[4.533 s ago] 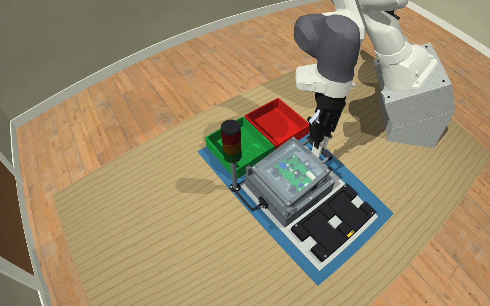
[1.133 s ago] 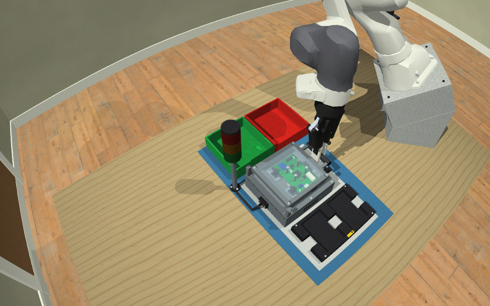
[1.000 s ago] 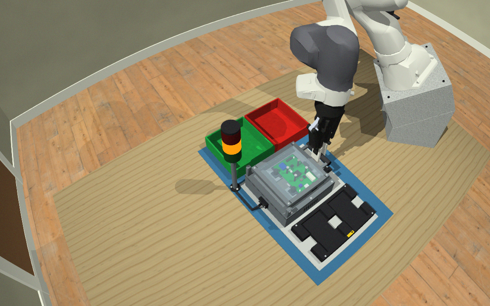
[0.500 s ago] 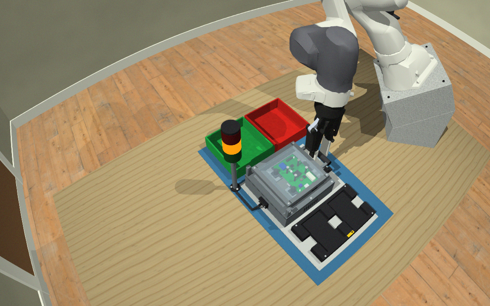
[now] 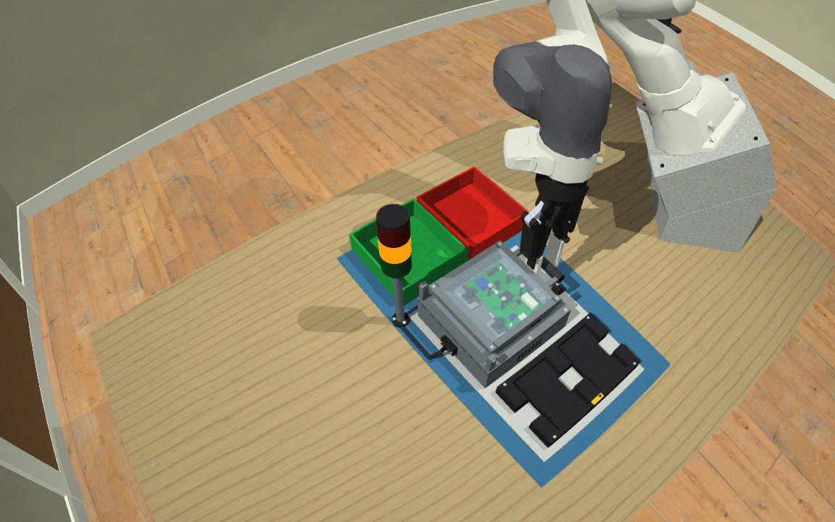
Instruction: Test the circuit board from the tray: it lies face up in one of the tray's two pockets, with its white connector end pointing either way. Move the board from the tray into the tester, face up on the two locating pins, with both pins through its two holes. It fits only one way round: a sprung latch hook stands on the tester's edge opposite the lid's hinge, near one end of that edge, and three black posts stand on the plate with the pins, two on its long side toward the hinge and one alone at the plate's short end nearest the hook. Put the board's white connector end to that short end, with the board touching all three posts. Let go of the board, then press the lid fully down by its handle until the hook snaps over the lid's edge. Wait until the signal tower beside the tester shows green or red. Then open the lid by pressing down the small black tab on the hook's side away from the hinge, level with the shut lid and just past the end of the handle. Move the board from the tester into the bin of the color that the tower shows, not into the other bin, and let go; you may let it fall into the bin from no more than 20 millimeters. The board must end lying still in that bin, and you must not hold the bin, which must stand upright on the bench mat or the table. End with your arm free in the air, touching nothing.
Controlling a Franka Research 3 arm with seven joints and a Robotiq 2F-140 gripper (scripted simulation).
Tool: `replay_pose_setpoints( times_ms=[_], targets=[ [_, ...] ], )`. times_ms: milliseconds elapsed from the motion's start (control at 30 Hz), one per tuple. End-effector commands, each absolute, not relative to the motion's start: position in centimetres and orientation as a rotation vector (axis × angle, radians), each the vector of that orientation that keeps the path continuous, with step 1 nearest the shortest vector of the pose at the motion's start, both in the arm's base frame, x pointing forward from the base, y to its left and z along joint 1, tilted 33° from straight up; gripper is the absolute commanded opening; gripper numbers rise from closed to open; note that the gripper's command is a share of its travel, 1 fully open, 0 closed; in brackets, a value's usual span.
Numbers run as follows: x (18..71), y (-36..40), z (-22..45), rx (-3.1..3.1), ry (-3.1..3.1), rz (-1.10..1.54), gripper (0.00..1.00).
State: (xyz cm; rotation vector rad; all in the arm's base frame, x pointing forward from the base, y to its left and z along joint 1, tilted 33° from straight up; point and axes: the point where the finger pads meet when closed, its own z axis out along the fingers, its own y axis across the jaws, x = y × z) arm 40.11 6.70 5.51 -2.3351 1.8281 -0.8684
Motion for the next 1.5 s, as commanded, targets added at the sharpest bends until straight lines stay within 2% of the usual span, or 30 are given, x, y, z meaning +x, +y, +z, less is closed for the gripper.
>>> replay_pose_setpoints(
  times_ms=[0, 533, 1467],
  targets=[
    [40.2, 6.7, 5.5, -2.328, 1.832, -0.864, 0.30],
    [39.8, 7.0, 6.2, -2.328, 1.832, -0.864, 0.30],
    [35.6, 9.7, 14.1, -2.328, 1.832, -0.864, 0.30]
  ],
)
